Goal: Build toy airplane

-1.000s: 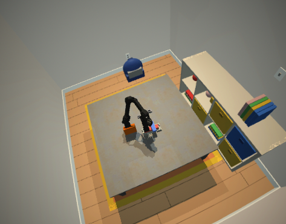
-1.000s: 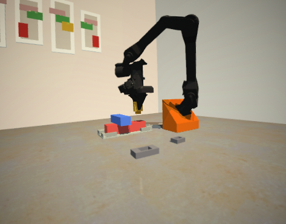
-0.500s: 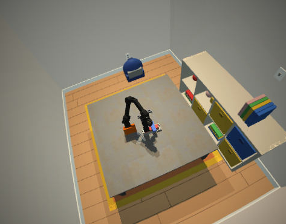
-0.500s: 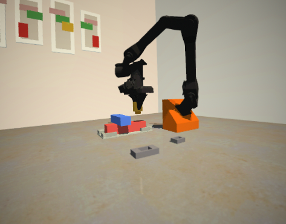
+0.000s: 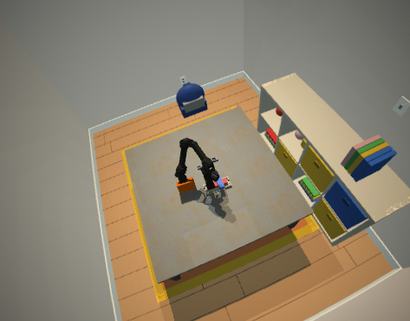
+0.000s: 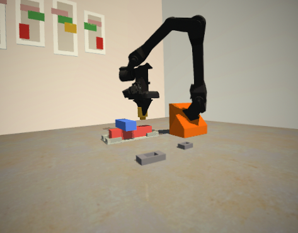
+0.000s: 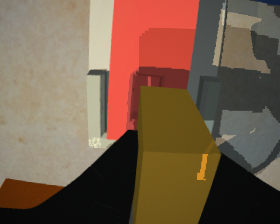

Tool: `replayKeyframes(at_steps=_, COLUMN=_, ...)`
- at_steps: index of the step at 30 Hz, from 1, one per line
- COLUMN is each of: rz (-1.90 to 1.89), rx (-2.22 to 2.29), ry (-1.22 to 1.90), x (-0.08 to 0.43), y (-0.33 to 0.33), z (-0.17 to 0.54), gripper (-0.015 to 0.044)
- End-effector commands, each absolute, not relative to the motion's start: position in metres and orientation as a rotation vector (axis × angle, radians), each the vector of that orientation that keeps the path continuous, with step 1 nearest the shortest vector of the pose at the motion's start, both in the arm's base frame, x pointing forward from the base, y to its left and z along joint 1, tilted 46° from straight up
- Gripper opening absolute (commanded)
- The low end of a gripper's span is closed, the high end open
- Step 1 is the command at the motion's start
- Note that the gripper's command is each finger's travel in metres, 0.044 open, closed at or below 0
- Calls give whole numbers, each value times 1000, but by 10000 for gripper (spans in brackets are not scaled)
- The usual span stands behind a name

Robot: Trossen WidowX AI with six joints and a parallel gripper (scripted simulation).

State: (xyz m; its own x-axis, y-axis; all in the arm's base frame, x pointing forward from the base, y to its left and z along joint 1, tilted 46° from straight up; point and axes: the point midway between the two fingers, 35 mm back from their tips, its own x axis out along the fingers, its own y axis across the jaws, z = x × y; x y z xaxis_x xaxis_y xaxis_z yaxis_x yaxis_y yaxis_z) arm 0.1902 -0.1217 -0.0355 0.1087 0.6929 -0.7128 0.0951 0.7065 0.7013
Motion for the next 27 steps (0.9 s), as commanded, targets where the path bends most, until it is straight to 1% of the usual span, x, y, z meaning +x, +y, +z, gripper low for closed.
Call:
replayKeyframes(at_steps=1, rz=497, rx=715, ry=1419, x=190, y=-116, z=-40, gripper=65)
replayKeyframes(at_steps=17, rz=498, rx=715, ry=1418, x=192, y=-97, z=-58, gripper=65)
replayKeyframes(at_steps=27, rz=498, rx=715, ry=1418, x=192, y=-97, z=-58, gripper=65)
